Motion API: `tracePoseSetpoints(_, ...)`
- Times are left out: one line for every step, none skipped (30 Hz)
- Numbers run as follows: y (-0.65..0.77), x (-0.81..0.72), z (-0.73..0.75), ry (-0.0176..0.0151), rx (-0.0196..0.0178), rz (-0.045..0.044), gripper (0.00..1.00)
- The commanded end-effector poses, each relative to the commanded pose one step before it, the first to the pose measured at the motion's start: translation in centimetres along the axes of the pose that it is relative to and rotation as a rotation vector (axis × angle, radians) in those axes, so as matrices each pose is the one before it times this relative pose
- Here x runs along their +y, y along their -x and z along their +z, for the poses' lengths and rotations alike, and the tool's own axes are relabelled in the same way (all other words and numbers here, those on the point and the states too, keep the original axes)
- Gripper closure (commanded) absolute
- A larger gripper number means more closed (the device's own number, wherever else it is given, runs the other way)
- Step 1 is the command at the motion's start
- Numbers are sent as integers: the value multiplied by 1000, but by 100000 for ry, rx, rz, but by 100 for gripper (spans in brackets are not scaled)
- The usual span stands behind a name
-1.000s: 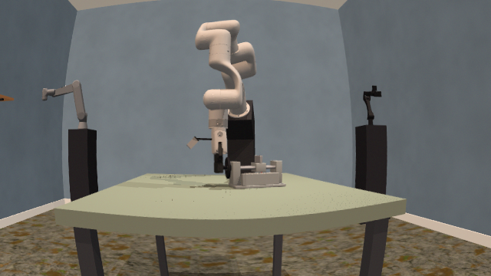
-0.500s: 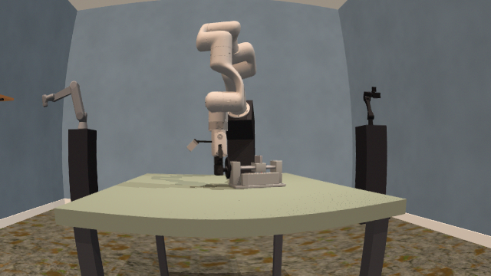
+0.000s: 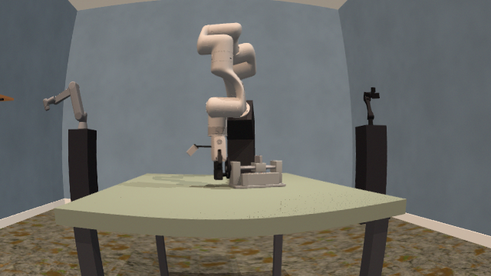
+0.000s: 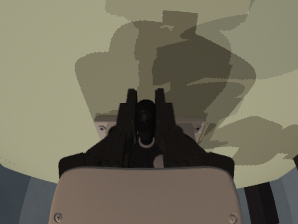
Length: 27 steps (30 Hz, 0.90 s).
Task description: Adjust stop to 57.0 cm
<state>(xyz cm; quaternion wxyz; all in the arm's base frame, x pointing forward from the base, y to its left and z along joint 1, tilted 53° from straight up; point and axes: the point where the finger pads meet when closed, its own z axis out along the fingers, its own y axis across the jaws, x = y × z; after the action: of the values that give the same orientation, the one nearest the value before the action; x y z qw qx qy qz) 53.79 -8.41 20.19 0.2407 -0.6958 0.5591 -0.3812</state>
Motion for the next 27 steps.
tracePoseSetpoints(-28,1535,368,691,-182,118,94)
tracePoseSetpoints(-1,389,-28,-1,1,0,94)
tracePoseSetpoints(0,326,-53,0,3,1,94)
tracePoseSetpoints(-2,235,-82,-3,-1,-2,94)
tracePoseSetpoints(1,233,-80,2,1,1,94)
tracePoseSetpoints(-2,173,-91,-4,3,-1,94)
tracePoseSetpoints(0,163,-91,0,0,0,94)
tracePoseSetpoints(2,159,-89,4,-2,2,94)
tracePoseSetpoints(-4,111,-92,-6,6,-1,94)
tracePoseSetpoints(-1,110,-90,-1,1,0,94)
tracePoseSetpoints(2,109,-88,3,-4,1,94)
tracePoseSetpoints(1,96,-86,3,-1,1,94)
tracePoseSetpoints(-3,74,-85,-3,7,0,94)
tracePoseSetpoints(-1,72,-83,-1,2,0,94)
tracePoseSetpoints(1,71,-82,1,-2,0,94)
tracePoseSetpoints(0,0,0,0,0,0,94)
tracePoseSetpoints(0,0,0,0,0,0,94)
tracePoseSetpoints(3,69,-81,3,-6,0,94)
tracePoseSetpoints(0,60,-80,3,0,2,94)
tracePoseSetpoints(-2,51,-79,2,5,2,94)
tracePoseSetpoints(-1,49,-78,1,2,1,94)
tracePoseSetpoints(0,46,-78,0,-1,0,94)
tracePoseSetpoints(1,43,-77,-1,-3,-2,94)
tracePoseSetpoints(2,41,-76,-2,-6,-3,94)
tracePoseSetpoints(0,39,-78,6,1,4,94)
tracePoseSetpoints(-1,36,-79,6,2,4,94)
tracePoseSetpoints(0,32,-79,2,1,2,94)
